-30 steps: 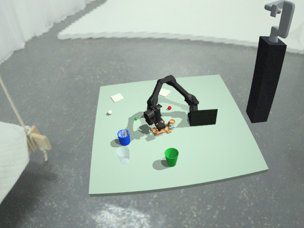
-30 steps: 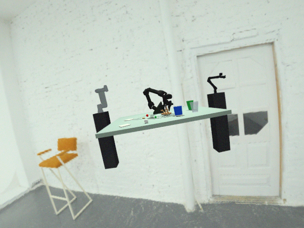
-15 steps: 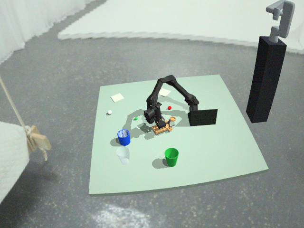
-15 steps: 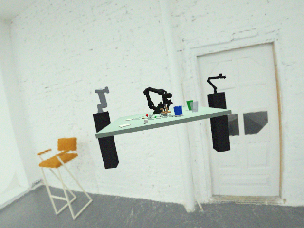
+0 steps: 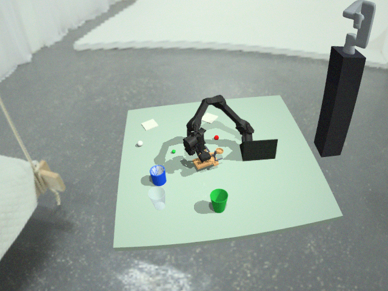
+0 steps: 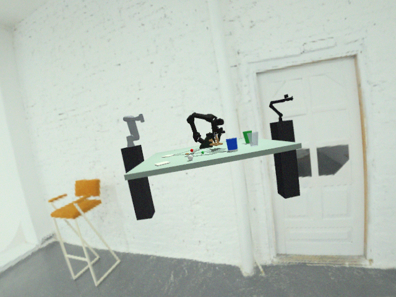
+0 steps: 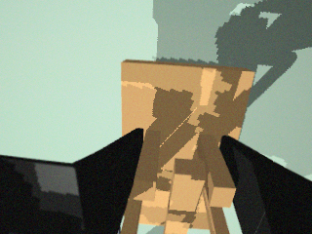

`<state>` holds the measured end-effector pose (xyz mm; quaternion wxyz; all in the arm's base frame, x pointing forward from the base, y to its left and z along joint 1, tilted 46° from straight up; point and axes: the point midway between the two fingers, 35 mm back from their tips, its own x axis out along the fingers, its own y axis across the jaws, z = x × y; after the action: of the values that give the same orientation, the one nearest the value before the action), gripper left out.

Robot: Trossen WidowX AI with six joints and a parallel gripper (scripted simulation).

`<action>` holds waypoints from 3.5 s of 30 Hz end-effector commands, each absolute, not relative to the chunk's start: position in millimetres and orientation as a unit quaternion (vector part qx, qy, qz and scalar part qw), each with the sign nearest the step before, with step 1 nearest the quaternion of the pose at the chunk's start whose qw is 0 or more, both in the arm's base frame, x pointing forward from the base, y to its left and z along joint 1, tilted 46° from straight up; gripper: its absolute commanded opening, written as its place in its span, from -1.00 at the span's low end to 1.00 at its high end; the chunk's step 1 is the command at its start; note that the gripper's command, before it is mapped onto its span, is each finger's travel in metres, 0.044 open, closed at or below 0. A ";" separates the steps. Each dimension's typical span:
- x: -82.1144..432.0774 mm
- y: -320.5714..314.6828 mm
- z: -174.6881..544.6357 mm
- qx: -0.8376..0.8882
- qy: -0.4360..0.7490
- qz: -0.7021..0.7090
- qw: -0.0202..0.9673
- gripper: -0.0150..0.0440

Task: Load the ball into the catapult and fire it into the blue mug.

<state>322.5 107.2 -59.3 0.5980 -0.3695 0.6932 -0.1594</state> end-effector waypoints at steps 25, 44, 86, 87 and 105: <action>320.7 83.2 -83.5 -0.370 0.694 -0.159 0.596 -0.49; 323.5 98.4 -70.6 -0.370 0.694 -0.158 0.597 1.00; 319.3 100.9 -66.9 -0.375 0.694 -0.157 0.594 1.00; 319.3 99.8 -68.0 -0.375 0.694 -0.157 0.594 1.00; 317.6 79.1 -86.9 -0.375 0.694 -0.158 0.594 1.00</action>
<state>319.9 85.6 -83.2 0.5986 -0.3713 0.6923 -0.1566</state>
